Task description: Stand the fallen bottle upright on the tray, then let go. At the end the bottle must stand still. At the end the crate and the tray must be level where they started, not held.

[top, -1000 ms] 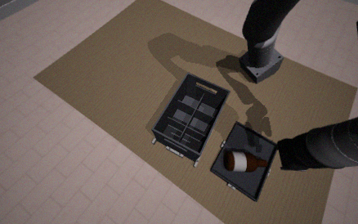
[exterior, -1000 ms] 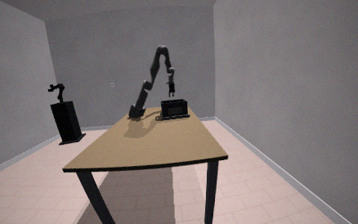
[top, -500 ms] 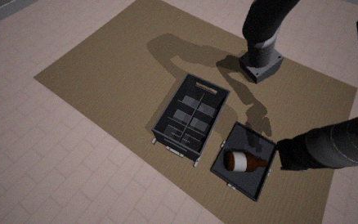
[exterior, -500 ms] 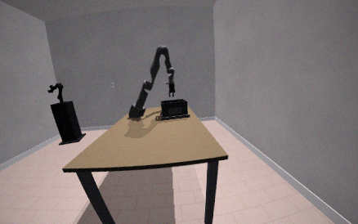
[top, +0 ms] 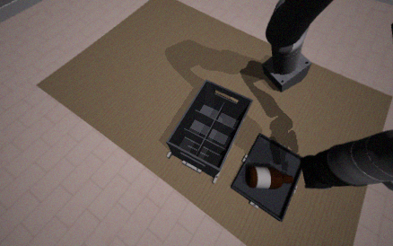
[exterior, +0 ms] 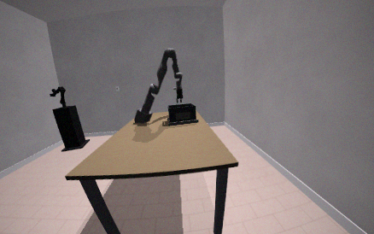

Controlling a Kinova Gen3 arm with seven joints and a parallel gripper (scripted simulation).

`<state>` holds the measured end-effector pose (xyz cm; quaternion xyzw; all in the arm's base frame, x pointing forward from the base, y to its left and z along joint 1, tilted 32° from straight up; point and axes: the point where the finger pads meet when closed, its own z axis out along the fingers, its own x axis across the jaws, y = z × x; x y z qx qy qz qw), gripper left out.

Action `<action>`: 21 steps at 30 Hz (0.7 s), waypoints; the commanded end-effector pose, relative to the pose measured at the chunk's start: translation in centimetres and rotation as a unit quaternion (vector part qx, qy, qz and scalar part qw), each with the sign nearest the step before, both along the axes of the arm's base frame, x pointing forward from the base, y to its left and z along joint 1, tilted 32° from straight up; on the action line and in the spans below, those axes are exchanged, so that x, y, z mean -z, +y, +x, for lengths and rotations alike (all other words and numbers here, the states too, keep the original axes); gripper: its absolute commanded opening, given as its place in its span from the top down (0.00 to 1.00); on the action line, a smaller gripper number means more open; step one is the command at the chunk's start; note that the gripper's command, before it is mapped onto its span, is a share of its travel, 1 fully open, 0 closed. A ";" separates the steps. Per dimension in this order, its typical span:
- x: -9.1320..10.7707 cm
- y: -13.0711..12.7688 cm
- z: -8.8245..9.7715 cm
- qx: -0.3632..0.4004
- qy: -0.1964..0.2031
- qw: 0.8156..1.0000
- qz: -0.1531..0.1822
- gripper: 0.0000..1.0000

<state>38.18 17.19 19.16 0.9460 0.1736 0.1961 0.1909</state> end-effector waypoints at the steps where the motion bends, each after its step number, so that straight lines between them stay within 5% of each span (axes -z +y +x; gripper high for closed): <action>1: 0.6 -0.7 0.3 0.006 0.001 1.000 -0.007 0.00; 21: 5.6 -2.5 2.8 0.006 0.001 1.000 -0.007 0.00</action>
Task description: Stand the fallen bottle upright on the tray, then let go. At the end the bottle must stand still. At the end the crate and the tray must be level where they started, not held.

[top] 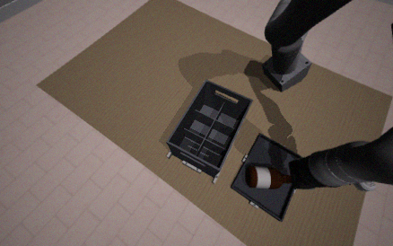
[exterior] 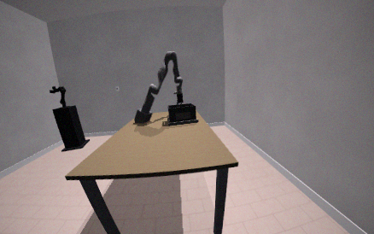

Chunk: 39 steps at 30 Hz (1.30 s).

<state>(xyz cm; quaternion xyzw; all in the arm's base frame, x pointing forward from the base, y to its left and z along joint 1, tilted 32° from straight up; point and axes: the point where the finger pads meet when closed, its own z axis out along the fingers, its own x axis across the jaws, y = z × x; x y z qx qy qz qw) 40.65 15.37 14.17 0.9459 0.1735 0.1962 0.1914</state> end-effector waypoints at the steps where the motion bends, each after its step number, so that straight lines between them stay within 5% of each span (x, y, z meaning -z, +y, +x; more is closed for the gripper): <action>1: 0.9 -0.8 0.4 0.006 0.002 1.000 -0.006 0.00; 13: 2.7 -1.5 1.3 0.006 0.002 1.000 -0.006 0.00; 39: 2.8 -1.5 1.4 0.006 0.002 1.000 -0.006 0.00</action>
